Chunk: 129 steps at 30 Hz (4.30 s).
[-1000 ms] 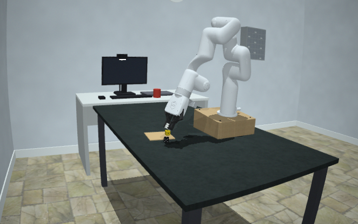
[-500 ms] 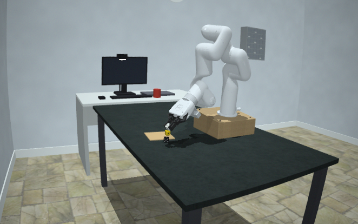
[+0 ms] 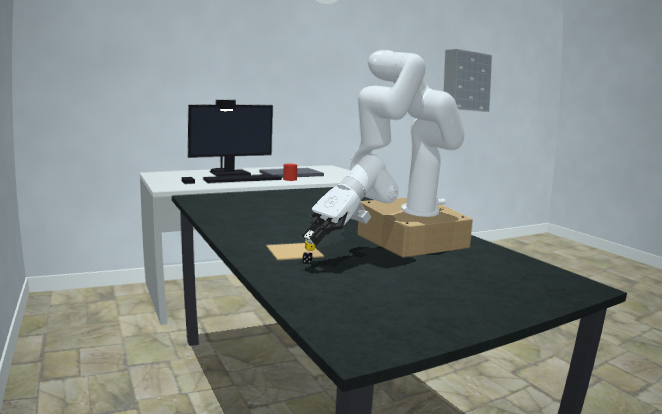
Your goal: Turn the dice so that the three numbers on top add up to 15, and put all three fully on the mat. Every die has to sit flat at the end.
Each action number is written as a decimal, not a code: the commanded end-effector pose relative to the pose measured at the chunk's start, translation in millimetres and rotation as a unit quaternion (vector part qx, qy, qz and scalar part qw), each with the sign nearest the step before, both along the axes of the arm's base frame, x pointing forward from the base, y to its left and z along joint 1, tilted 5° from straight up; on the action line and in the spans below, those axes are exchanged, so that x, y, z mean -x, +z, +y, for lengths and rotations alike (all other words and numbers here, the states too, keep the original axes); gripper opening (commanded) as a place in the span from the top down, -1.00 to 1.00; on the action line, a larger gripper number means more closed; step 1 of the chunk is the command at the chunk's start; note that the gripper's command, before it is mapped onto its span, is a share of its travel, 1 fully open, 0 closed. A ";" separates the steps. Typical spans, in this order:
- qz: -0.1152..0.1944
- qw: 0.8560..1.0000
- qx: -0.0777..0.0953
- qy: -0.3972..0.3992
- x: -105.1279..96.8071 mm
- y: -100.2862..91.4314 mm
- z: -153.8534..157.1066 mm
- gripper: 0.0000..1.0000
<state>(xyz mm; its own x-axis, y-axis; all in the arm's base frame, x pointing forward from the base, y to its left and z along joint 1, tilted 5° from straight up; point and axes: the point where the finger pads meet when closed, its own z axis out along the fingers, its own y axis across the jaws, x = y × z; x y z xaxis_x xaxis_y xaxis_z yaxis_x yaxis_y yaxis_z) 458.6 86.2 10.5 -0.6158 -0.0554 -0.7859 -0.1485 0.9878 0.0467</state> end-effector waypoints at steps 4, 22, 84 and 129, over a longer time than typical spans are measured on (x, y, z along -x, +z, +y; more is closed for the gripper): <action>-0.001 1.000 -0.001 0.001 -0.7 -11.1 1.0 0.58; -0.001 1.000 -0.003 0.003 -1.8 -59.8 5.0 0.58; -0.001 1.000 -0.003 0.004 -2.0 -71.7 6.0 0.58; -0.001 1.000 -0.003 0.004 -2.0 -72.6 6.1 0.50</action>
<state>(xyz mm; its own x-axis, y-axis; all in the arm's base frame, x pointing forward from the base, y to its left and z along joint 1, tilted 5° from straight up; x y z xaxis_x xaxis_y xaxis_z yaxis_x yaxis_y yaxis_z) 460.1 92.2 -63.0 -0.6162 -0.0555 -0.7856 -0.1558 0.9864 0.0525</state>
